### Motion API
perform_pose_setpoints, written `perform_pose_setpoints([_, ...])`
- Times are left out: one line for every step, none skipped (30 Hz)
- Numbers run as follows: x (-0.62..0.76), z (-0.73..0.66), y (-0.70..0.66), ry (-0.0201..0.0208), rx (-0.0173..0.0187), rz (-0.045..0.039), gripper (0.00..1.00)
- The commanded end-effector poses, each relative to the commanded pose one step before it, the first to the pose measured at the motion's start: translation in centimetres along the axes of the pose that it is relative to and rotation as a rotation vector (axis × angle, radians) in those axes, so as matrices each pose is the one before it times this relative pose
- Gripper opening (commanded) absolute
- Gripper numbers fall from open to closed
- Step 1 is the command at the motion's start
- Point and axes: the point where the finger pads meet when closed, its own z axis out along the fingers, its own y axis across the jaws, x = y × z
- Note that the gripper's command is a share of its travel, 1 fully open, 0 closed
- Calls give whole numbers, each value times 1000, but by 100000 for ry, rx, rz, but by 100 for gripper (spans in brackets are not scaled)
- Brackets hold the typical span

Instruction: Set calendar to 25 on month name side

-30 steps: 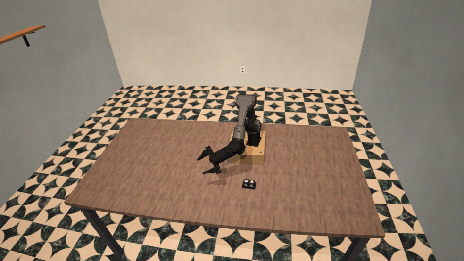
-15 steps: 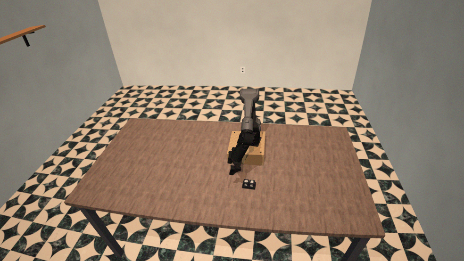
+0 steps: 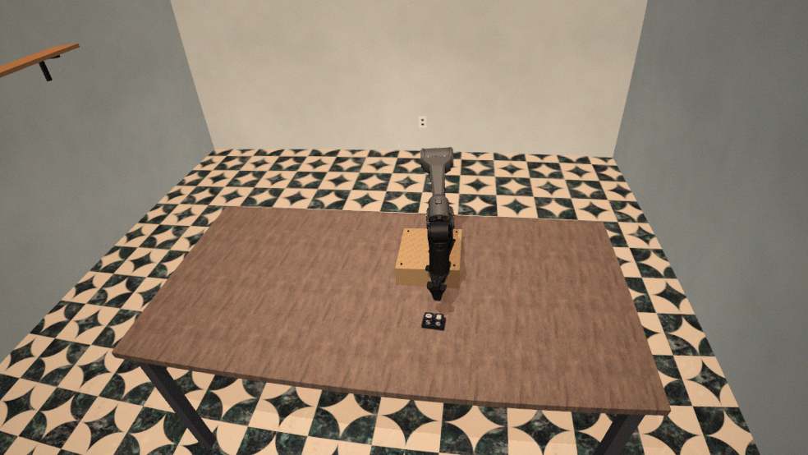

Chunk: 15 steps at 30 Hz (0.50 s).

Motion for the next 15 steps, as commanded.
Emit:
perform_pose_setpoints([-63,-42,81,-181,-400,-180,100])
perform_pose_setpoints([6,0,-1,24,4,22,100])
perform_pose_setpoints([7,0,-1,32,6,25,100])
perform_pose_setpoints([1,0,0,3,0,2,100])
perform_pose_setpoints([0,0,0,0,0,0,100])
perform_pose_setpoints([0,0,0,0,0,0,100])
perform_pose_setpoints([0,0,0,0,0,0,100])
perform_pose_setpoints([0,0,0,0,0,0,100])
perform_pose_setpoints([0,0,0,0,0,0,100])
perform_pose_setpoints([0,0,0,0,0,0,100])
perform_pose_setpoints([0,0,0,0,0,0,100])
perform_pose_setpoints([-3,140,-26,-31,184,-10,100])
perform_pose_setpoints([-10,488,-16,-65,287,-9,100])
perform_pose_setpoints([-12,838,45,-33,-7,-1,100])
perform_pose_setpoints([-10,1162,19,-18,-5,-29,100])
